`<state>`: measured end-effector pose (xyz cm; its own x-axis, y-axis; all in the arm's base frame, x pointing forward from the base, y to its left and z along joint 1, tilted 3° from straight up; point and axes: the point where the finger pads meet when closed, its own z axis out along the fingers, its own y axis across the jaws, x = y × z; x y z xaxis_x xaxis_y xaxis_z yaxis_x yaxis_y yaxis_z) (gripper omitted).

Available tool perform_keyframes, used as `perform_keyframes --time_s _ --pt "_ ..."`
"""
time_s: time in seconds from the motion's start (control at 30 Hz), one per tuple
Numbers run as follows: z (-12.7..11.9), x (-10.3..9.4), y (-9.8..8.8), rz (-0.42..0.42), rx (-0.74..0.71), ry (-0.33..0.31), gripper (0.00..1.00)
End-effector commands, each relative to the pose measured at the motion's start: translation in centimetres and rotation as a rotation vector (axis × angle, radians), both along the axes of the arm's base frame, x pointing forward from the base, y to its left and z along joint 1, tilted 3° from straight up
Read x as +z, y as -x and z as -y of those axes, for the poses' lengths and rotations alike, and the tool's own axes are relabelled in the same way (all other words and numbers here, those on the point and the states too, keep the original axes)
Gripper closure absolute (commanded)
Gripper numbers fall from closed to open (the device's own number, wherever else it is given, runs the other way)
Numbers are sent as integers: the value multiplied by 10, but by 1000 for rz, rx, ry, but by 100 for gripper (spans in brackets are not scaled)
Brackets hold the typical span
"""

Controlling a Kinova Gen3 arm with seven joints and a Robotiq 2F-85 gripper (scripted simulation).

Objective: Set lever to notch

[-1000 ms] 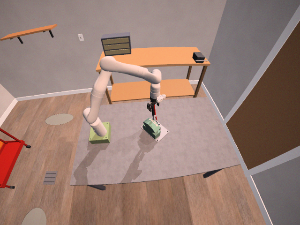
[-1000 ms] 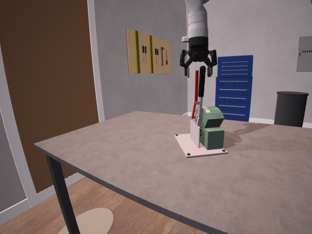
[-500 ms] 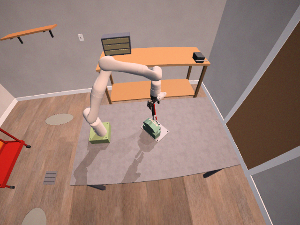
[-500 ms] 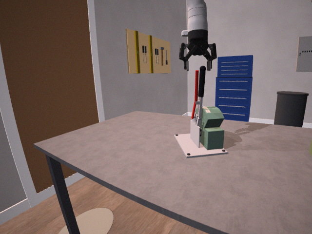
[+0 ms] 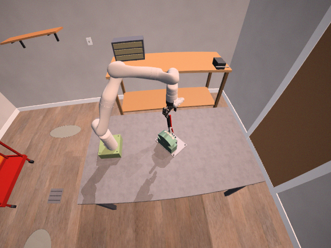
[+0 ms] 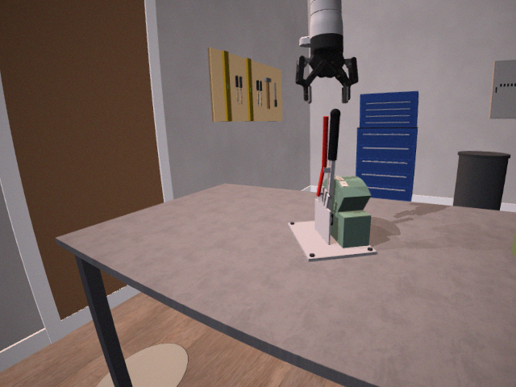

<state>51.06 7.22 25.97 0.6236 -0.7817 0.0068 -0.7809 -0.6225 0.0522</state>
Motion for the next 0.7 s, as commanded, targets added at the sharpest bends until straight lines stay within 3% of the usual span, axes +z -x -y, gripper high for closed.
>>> perform_keyframes --time_s 0.0,0.27,0.3,0.67 --pt "1 9 0 3 -4 7 3" --pt "2 11 1 0 -6 6 3" --pt "2 11 1 0 -6 6 100" --pt "2 11 1 0 -6 6 100"
